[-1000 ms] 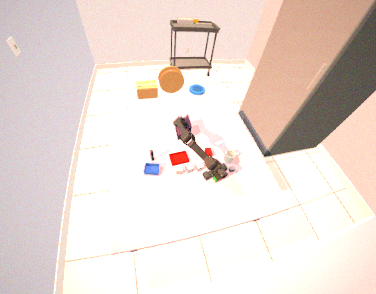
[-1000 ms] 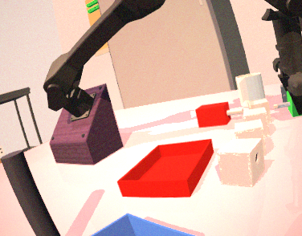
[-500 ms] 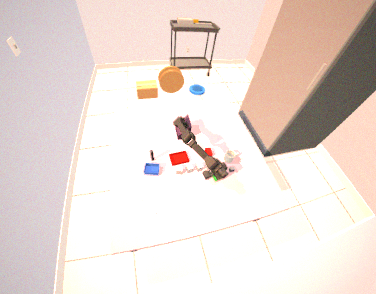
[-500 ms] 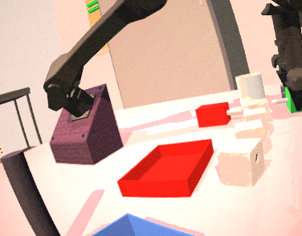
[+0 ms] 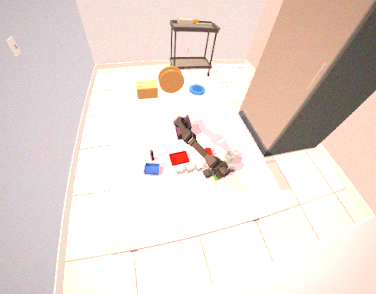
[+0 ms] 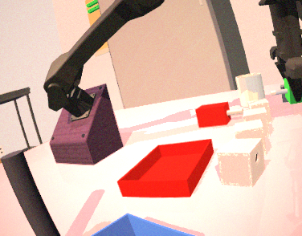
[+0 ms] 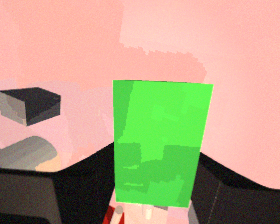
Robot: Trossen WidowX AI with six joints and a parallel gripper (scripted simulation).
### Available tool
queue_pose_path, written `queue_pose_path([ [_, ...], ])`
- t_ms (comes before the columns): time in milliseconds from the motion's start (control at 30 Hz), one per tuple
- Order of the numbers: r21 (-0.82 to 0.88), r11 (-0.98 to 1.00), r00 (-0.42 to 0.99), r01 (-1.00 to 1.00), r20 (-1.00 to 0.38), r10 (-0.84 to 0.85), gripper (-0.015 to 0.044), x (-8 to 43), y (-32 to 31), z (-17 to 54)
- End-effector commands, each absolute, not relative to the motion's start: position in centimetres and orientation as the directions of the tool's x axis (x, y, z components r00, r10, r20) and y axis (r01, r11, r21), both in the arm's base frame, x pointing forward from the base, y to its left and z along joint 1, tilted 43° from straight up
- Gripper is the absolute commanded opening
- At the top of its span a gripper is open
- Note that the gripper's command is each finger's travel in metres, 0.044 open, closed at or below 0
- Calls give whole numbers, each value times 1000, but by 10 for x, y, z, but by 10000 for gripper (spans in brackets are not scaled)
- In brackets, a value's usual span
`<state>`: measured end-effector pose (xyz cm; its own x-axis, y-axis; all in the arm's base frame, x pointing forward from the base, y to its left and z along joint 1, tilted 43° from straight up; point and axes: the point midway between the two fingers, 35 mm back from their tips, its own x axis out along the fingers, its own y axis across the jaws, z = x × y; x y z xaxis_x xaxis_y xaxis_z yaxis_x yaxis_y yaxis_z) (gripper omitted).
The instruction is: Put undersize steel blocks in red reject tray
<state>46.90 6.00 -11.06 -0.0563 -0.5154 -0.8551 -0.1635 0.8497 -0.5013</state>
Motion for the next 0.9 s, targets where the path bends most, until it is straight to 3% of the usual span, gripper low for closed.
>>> queue_pose_path([
  [0,-501,850,-56,-164,-855,-515,0,469,60,-111],
  [500,-665,735,-4,-137,-741,-671,0,457,-26,26],
  [867,-667,731,-3,-142,-739,-674,0,462,-42,16],
])
